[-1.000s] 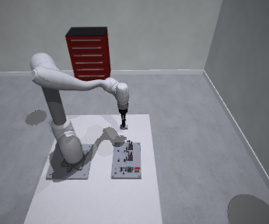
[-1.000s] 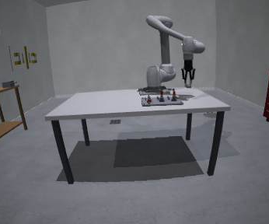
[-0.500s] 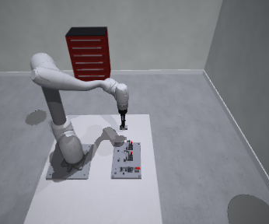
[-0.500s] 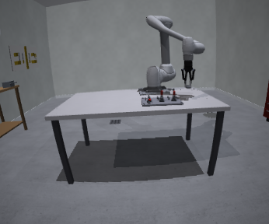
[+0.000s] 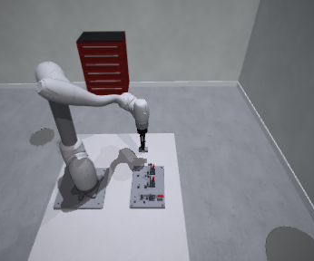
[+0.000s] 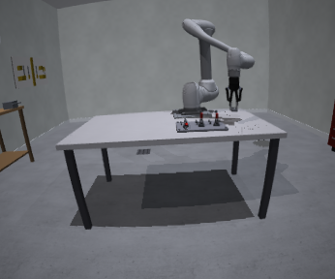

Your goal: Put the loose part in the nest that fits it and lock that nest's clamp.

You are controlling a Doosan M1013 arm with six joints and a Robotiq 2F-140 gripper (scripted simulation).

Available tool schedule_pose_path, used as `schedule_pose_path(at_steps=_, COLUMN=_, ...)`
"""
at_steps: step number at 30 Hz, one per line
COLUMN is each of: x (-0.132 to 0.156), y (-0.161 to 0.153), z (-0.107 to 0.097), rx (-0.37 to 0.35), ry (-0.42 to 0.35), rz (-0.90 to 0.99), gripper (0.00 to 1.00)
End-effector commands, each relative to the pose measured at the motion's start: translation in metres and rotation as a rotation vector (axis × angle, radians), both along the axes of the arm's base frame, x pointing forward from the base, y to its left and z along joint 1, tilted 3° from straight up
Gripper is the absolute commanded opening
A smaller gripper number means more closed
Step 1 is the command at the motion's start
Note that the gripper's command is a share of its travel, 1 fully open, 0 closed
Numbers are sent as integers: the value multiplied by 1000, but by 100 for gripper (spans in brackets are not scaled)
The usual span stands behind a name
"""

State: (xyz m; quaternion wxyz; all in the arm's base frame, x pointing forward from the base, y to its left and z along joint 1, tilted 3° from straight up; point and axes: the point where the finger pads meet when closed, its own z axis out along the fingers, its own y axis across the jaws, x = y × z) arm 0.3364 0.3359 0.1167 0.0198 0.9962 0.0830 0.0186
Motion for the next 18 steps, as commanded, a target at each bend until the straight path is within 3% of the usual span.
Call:
schedule_pose_path(at_steps=1, x=-1, y=0, z=-1, rx=0, ry=0, rz=0, gripper=10)
schedule_pose_path(at_steps=18, x=-6, y=-1, z=-10, rx=0, ry=0, rz=0, gripper=10)
